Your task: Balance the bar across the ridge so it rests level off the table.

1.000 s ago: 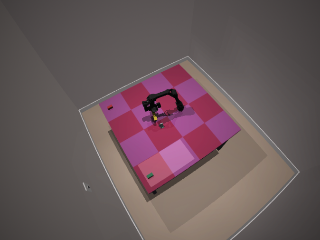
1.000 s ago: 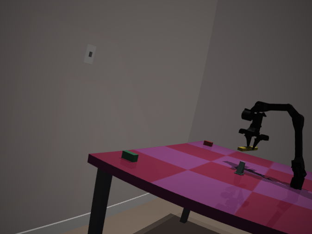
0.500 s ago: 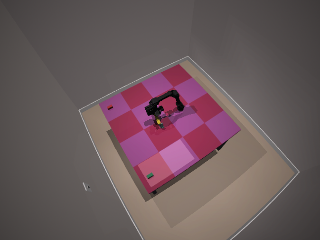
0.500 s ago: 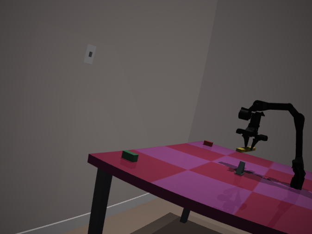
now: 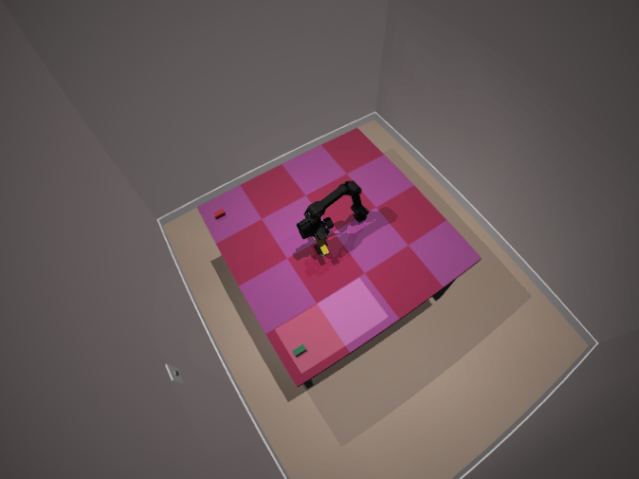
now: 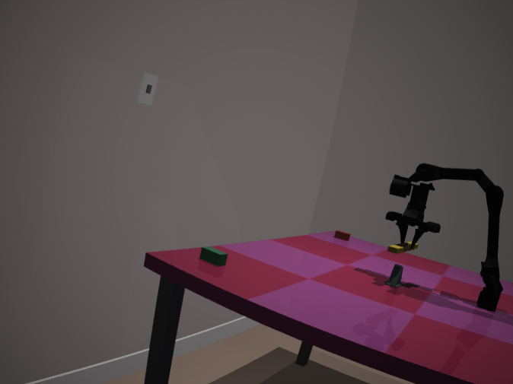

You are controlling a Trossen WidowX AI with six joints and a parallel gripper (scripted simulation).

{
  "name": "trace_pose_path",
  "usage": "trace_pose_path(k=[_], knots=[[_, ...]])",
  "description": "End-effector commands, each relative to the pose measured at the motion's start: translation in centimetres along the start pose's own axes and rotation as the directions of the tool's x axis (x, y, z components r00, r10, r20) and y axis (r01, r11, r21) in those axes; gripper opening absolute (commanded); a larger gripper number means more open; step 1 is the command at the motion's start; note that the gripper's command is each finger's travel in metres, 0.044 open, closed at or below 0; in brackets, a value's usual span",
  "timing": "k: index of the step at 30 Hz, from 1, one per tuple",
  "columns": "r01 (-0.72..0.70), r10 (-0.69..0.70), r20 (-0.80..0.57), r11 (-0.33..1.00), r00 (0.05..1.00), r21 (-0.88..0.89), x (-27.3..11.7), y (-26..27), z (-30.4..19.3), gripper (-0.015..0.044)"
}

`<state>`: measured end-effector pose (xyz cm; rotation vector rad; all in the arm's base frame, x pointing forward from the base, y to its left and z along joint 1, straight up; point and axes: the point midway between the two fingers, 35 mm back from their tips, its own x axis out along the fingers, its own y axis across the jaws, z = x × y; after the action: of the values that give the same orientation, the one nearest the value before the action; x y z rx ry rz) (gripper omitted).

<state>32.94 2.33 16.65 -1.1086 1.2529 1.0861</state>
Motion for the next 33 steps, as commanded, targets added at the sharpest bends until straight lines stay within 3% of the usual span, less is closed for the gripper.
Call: trace_pose_path(k=[1,33], knots=[[0.005,-0.005,0.001,1.0,1.0,-0.015,-0.1,0.6,1.5,0.0],[0.005,-0.005,0.001,1.0,1.0,-0.026,4.1,0.8,2.3,0.0]])
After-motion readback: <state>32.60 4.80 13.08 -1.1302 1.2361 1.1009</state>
